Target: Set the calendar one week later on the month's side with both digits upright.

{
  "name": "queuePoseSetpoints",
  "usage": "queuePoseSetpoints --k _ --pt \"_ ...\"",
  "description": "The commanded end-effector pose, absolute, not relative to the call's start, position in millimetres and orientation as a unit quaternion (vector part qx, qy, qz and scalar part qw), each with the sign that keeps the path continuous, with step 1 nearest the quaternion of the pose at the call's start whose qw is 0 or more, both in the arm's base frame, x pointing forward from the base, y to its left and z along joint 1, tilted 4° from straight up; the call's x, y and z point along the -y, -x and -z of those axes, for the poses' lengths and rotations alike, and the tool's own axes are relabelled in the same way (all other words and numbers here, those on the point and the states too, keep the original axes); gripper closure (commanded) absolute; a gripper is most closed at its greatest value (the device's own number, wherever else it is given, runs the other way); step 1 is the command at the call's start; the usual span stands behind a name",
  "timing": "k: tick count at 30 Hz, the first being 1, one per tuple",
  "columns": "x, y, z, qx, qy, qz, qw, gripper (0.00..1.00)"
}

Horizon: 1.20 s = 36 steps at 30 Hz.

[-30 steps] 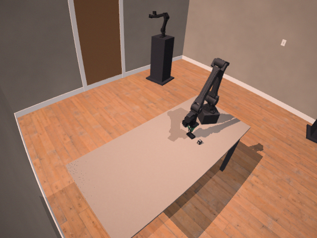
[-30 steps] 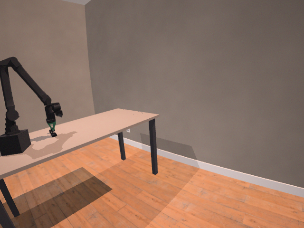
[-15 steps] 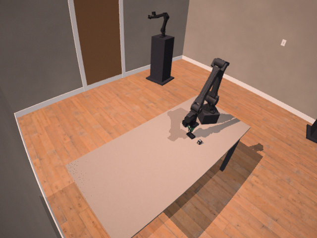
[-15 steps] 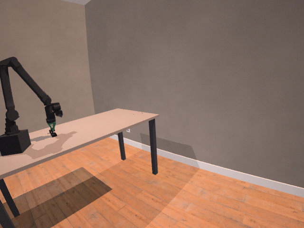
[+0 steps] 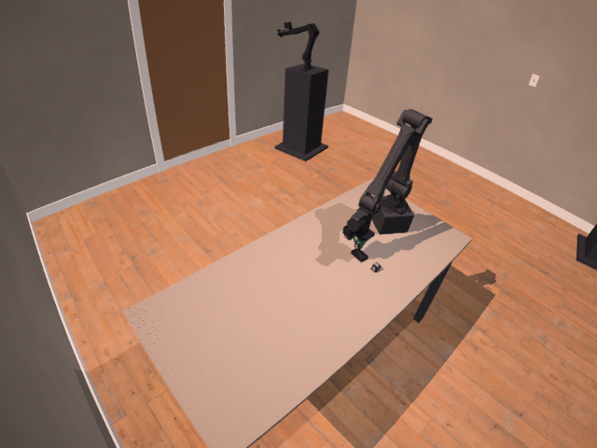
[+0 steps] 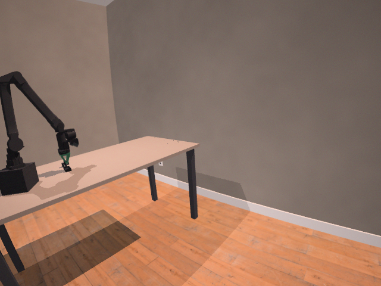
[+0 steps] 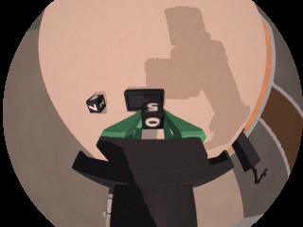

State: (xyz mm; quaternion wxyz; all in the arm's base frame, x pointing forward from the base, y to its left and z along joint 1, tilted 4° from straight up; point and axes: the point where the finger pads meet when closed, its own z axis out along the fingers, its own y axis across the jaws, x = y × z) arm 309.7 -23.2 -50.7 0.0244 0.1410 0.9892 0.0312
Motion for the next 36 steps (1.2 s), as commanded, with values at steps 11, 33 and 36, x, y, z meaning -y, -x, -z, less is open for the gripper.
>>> queuePoseSetpoints --k 11,33,36 --pt "23 -310 62 -0.989 -0.14 -0.03 0.026 0.75" --pt "21 -311 74 -0.989 -0.142 -0.03 0.028 0.75" --pt "21 -310 76 -0.989 -0.142 -0.03 0.025 0.75"
